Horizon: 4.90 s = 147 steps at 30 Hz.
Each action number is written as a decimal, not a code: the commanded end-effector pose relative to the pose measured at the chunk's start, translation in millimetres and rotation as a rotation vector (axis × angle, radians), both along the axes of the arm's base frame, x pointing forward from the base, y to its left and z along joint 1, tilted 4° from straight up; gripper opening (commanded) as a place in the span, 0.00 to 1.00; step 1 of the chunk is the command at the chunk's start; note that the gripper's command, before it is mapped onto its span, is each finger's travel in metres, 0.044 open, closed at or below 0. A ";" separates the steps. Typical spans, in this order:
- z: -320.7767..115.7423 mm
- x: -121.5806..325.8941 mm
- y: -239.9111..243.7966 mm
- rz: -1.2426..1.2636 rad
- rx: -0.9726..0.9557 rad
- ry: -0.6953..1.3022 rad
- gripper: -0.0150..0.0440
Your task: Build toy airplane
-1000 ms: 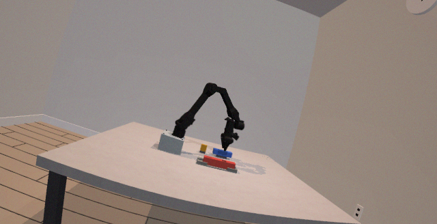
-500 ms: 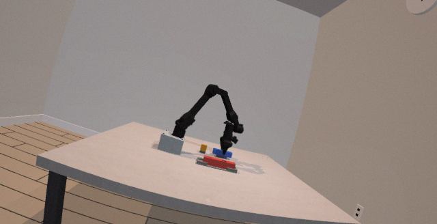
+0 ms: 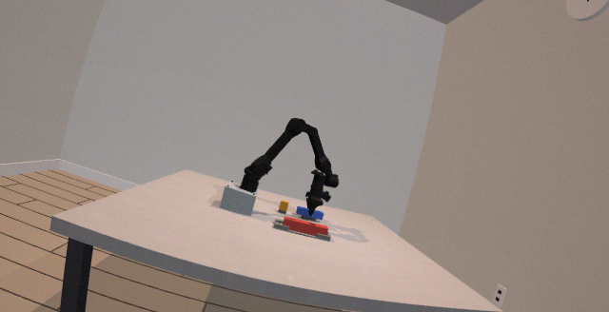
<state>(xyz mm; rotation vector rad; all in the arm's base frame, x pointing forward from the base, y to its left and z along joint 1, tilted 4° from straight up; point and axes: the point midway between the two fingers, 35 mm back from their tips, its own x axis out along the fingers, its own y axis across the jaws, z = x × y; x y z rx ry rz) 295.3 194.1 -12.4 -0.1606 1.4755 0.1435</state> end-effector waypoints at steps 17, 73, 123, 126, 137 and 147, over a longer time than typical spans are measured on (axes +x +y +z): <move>27.5 10.0 1.7 -0.019 0.018 -0.056 0.25; 117.9 14.0 -51.5 0.302 -0.033 0.004 0.25; 95.1 33.3 -212.9 1.165 -0.120 0.014 0.25; 93.7 31.8 -222.5 1.218 -0.126 0.015 0.25; 88.7 23.8 -257.2 1.409 -0.147 0.018 0.25; 85.7 17.4 -276.9 1.522 -0.159 0.021 0.34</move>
